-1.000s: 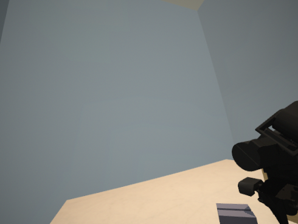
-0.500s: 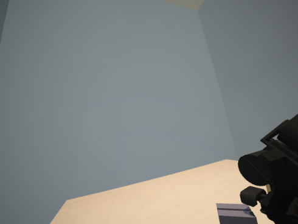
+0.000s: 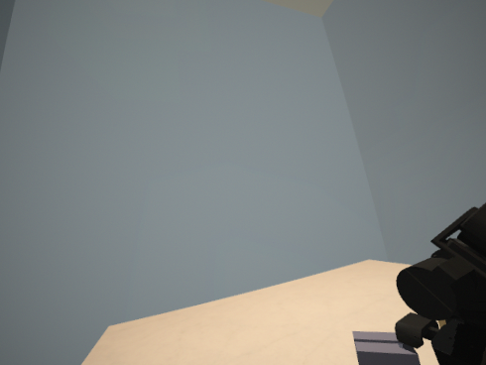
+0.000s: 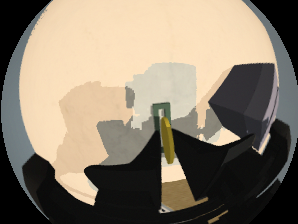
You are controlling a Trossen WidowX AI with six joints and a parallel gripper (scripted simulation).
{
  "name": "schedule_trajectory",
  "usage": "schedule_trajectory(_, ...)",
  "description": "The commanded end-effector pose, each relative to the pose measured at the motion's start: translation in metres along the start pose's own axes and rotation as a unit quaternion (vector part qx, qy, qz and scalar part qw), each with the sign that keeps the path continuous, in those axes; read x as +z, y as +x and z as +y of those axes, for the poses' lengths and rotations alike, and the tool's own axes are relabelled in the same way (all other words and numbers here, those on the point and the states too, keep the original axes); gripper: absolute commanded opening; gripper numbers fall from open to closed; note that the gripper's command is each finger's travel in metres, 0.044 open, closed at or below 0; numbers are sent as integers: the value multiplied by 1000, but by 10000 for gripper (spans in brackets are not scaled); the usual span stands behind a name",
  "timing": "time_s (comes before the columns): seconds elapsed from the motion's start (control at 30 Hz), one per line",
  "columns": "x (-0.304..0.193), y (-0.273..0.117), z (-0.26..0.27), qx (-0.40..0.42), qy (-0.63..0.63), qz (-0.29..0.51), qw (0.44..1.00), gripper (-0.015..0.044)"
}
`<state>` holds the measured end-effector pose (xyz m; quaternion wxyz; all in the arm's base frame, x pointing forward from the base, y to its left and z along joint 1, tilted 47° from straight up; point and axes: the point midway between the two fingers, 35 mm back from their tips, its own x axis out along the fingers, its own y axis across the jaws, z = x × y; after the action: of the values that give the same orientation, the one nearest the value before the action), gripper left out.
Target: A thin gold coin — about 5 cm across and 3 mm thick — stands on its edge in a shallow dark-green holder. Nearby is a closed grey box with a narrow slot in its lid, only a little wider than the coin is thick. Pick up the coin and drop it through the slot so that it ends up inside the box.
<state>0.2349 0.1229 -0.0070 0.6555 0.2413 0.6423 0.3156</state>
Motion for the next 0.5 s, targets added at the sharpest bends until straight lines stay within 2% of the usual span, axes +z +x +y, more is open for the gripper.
schedule_trajectory(0.0,0,1,0,3,3,1,1000,0)
schedule_trajectory(0.47,2,-12,-2,0,3,0,1000,0)
